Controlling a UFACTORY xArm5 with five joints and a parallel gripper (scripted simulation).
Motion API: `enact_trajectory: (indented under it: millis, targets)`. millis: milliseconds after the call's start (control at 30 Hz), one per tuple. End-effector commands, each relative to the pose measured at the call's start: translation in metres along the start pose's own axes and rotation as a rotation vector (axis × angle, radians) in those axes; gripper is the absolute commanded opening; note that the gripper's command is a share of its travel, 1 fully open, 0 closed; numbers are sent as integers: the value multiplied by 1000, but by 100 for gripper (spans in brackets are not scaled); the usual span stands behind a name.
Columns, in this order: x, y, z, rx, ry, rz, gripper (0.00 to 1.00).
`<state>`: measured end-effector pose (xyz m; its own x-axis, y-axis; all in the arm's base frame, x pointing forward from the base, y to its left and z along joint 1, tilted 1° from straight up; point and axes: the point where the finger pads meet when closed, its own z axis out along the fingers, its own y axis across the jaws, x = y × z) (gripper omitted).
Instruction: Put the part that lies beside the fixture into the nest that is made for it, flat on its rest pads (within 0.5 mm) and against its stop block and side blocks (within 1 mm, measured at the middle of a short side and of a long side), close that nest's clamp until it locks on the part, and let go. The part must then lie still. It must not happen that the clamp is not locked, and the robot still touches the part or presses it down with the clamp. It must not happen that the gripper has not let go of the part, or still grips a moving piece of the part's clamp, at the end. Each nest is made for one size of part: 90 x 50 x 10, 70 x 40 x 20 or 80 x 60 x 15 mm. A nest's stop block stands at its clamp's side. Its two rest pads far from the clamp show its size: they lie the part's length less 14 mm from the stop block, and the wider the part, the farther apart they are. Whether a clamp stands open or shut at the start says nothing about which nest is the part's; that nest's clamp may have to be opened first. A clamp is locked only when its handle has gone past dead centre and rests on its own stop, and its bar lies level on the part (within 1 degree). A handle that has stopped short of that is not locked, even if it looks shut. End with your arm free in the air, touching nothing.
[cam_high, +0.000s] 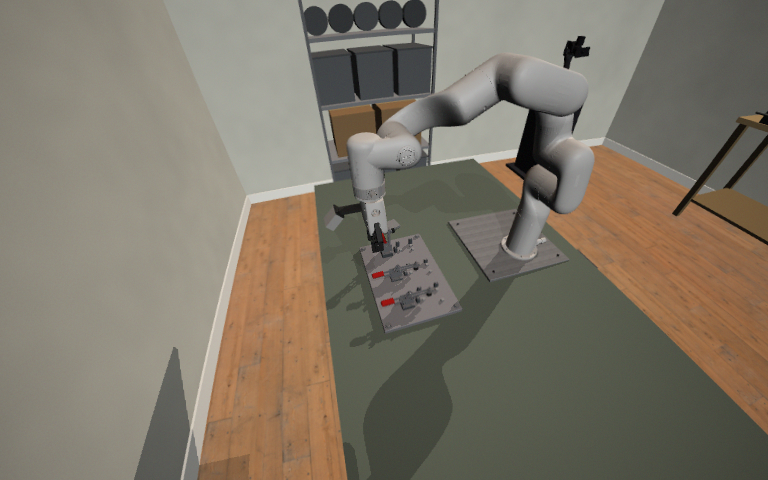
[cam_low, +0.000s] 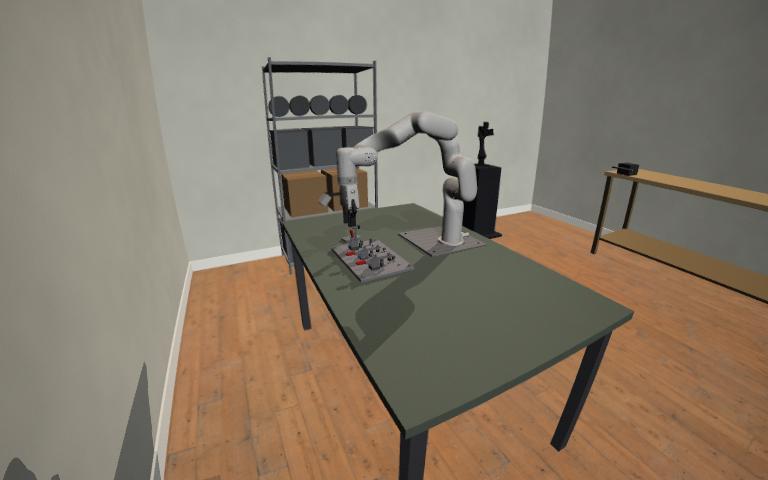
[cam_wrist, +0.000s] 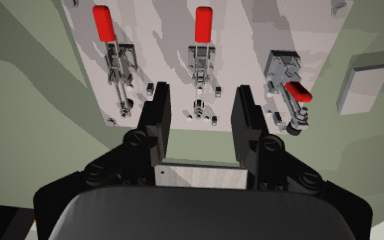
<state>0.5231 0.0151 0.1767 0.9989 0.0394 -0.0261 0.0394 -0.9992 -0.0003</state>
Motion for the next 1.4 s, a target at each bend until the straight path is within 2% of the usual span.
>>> enact_trajectory:
  millis: [0, 500, 567, 867, 1367]
  targets:
    - [1, 0, 9, 0, 5, 0, 47]
    - [2, 1, 84, 0, 5, 0, 47]
    - [2, 1, 84, 0, 5, 0, 47]
    - [2, 1, 107, 0, 5, 0, 47]
    - [2, 1, 109, 0, 5, 0, 47]
